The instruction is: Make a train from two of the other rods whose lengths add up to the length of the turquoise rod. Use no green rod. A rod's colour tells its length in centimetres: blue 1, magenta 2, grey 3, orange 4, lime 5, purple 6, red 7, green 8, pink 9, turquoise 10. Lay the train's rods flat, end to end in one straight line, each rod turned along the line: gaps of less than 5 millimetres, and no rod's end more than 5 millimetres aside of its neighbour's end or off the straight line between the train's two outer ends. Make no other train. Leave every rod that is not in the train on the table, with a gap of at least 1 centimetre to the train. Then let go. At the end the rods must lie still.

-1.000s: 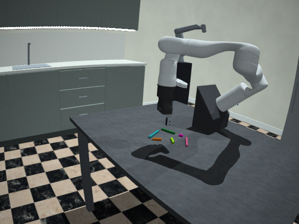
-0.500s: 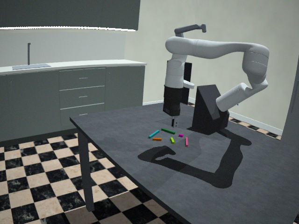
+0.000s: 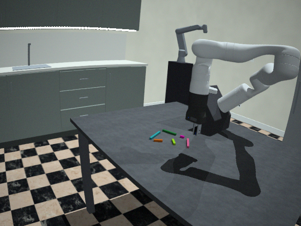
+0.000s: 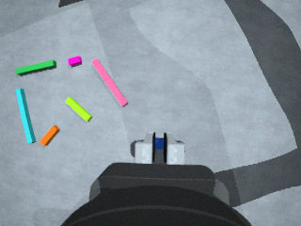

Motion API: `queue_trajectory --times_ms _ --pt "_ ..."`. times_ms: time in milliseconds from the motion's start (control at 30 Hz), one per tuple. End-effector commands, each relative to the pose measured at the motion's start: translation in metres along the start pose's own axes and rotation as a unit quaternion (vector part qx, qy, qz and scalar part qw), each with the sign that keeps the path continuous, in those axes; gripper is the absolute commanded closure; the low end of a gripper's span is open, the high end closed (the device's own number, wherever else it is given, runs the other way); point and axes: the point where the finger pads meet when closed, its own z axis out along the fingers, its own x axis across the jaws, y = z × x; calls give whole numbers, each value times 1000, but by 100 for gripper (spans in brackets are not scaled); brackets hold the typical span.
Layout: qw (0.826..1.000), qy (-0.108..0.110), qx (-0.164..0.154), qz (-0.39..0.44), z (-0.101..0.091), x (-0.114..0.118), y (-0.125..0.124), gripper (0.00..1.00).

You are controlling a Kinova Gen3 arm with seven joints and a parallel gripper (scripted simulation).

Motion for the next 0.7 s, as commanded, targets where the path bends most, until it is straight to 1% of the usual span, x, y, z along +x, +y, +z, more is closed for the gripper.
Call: queue_trajectory --times_ms 0,467,667 --pt "1000 0 -3 -10 -2 11 3 76" --pt "1000 0 -3 -10 0 11 3 76" --pt "1000 0 -3 -10 11 11 3 76"
